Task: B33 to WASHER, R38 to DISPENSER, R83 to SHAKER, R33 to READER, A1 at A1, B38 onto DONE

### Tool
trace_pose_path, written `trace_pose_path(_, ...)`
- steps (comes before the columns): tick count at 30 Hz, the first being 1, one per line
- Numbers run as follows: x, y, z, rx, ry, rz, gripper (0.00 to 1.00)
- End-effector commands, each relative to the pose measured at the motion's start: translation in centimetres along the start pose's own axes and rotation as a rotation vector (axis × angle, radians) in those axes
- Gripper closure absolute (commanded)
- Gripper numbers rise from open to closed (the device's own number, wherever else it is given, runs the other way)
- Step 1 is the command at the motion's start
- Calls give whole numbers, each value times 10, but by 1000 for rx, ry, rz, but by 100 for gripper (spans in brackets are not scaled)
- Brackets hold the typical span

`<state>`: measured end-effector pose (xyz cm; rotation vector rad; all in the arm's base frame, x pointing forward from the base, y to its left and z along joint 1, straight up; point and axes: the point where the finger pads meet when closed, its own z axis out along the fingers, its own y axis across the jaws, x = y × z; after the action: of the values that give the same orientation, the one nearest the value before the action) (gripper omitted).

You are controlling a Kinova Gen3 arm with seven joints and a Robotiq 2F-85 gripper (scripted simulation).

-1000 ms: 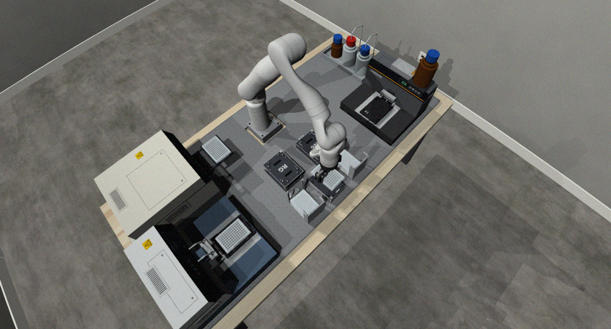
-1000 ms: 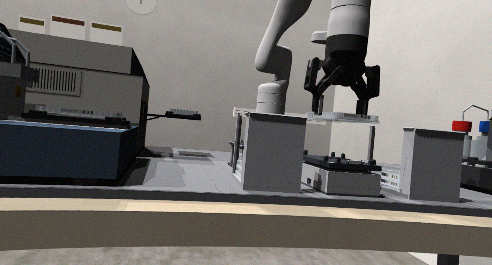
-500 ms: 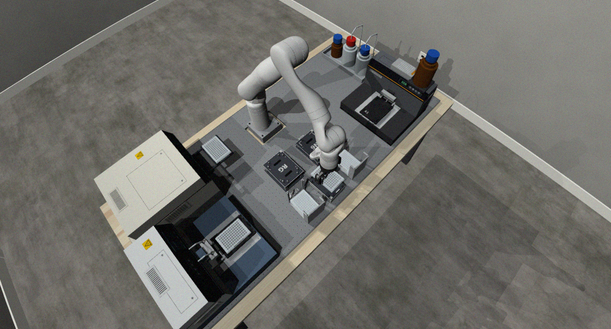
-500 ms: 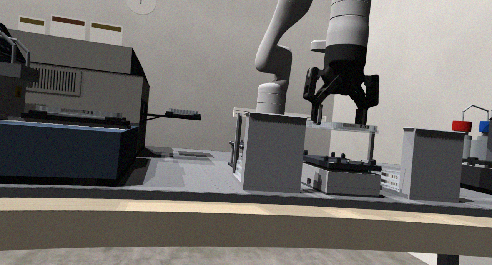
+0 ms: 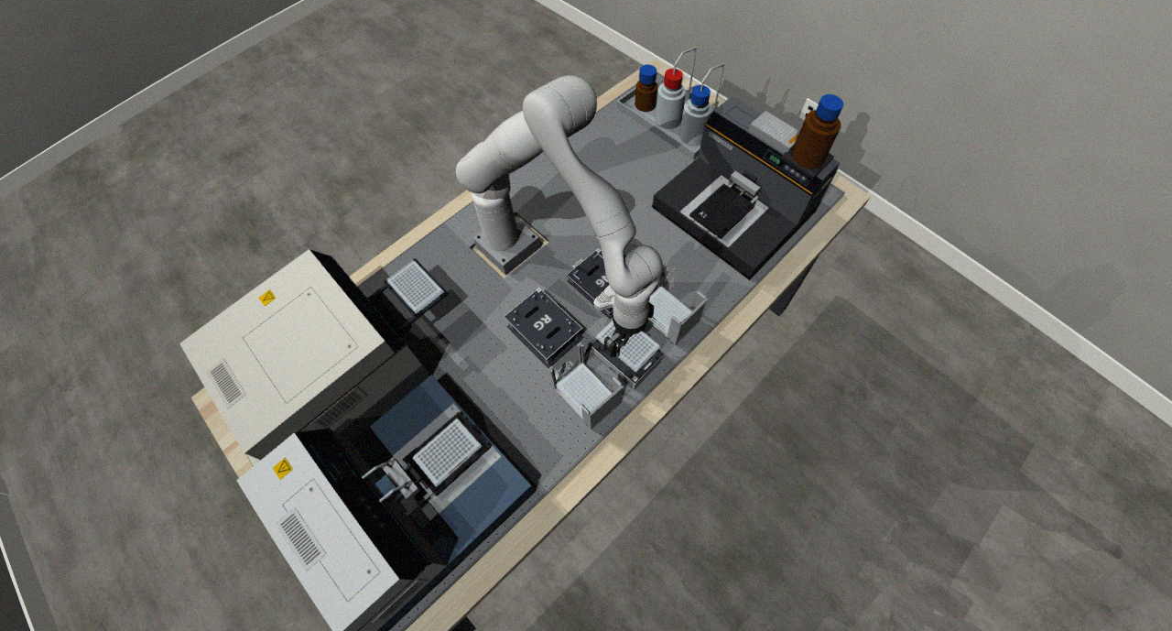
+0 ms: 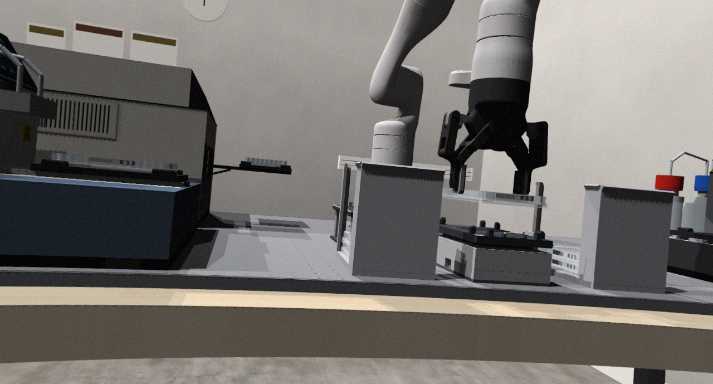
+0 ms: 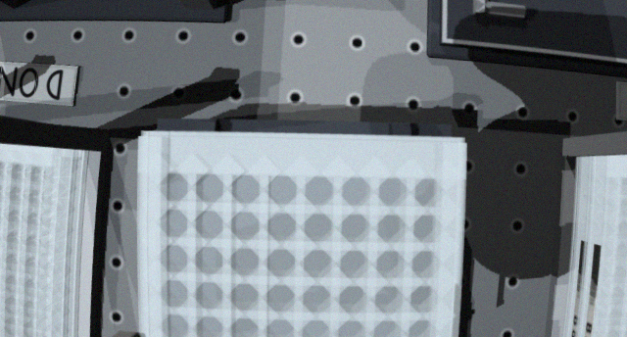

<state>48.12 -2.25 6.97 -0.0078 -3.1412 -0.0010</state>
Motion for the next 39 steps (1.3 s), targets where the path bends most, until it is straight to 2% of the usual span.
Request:
trace_pose_path(1, -1, 0, 4, 0, -2, 0, 6)
trace_pose_path(25, -1, 0, 7, 0, -2, 0, 6)
trace_pose_path(39, -1, 0, 25, 0, -2, 0, 6)
